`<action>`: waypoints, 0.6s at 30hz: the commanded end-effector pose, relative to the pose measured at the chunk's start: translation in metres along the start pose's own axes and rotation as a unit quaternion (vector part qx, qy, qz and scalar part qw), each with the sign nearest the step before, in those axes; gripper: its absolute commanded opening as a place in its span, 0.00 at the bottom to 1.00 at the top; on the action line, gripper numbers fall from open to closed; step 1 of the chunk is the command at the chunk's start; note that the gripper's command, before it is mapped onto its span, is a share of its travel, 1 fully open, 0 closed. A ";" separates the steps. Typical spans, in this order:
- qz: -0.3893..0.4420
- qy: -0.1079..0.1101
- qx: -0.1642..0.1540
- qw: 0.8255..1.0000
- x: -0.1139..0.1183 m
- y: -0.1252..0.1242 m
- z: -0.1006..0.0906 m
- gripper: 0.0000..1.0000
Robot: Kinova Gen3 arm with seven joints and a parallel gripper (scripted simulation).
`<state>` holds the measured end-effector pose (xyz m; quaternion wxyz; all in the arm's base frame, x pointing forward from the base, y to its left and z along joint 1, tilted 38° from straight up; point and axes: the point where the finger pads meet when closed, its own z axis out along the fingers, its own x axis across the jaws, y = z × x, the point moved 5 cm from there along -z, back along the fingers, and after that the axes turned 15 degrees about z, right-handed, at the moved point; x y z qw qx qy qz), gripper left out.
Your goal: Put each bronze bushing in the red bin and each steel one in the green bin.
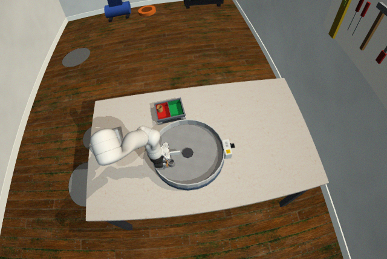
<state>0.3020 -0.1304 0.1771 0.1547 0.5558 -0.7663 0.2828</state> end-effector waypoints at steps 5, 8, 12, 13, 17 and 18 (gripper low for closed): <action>0.001 0.000 0.001 1.000 0.000 0.000 0.001 0.45; 0.002 0.000 0.001 1.000 0.000 -0.001 0.002 0.45; 0.001 0.000 0.000 1.000 0.000 0.000 0.001 0.45; 0.001 0.000 0.000 1.000 0.000 0.000 0.001 0.45; 0.002 0.000 0.001 1.000 0.000 -0.001 0.002 0.45; 0.002 0.000 0.001 1.000 0.000 -0.001 0.002 0.45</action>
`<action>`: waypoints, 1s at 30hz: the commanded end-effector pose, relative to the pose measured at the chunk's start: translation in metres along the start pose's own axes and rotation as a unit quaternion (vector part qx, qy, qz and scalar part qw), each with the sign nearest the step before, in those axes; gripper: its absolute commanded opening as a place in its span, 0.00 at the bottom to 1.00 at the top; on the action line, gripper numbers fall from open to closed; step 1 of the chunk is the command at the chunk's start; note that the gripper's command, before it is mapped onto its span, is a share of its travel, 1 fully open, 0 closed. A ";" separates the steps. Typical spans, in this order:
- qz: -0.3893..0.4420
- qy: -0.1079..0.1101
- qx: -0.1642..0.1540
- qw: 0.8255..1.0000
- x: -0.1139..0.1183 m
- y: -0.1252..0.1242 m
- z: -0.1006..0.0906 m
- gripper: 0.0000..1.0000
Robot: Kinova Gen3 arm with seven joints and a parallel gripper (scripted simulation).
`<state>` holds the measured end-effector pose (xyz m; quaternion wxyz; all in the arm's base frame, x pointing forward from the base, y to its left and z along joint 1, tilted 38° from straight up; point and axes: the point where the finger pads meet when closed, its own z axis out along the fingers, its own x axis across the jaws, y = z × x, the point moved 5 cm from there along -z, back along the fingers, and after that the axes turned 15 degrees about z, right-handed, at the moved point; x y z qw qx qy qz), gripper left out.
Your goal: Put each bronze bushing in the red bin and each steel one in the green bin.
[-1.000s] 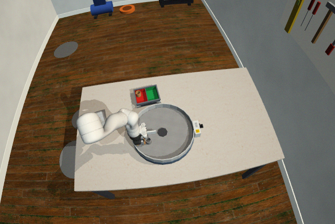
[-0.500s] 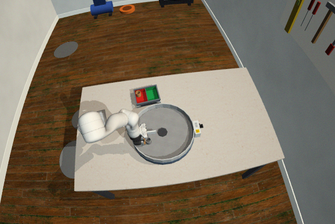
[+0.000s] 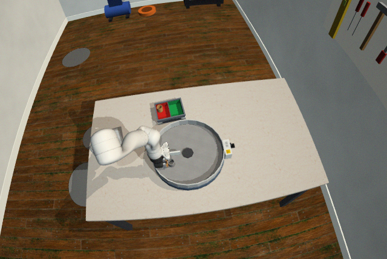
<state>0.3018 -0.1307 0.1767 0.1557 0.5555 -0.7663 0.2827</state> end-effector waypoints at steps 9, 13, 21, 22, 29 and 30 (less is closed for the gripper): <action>0.000 0.000 0.000 1.000 0.000 0.000 0.000 0.00; 0.000 -0.001 0.002 1.000 -0.001 -0.002 -0.001 0.00; 0.000 -0.001 0.002 1.000 -0.001 -0.002 -0.001 0.00; 0.000 -0.001 0.002 1.000 -0.001 -0.002 -0.001 0.00; 0.000 -0.001 0.002 1.000 -0.001 -0.002 -0.001 0.00; 0.000 -0.001 0.002 1.000 -0.001 -0.002 -0.001 0.00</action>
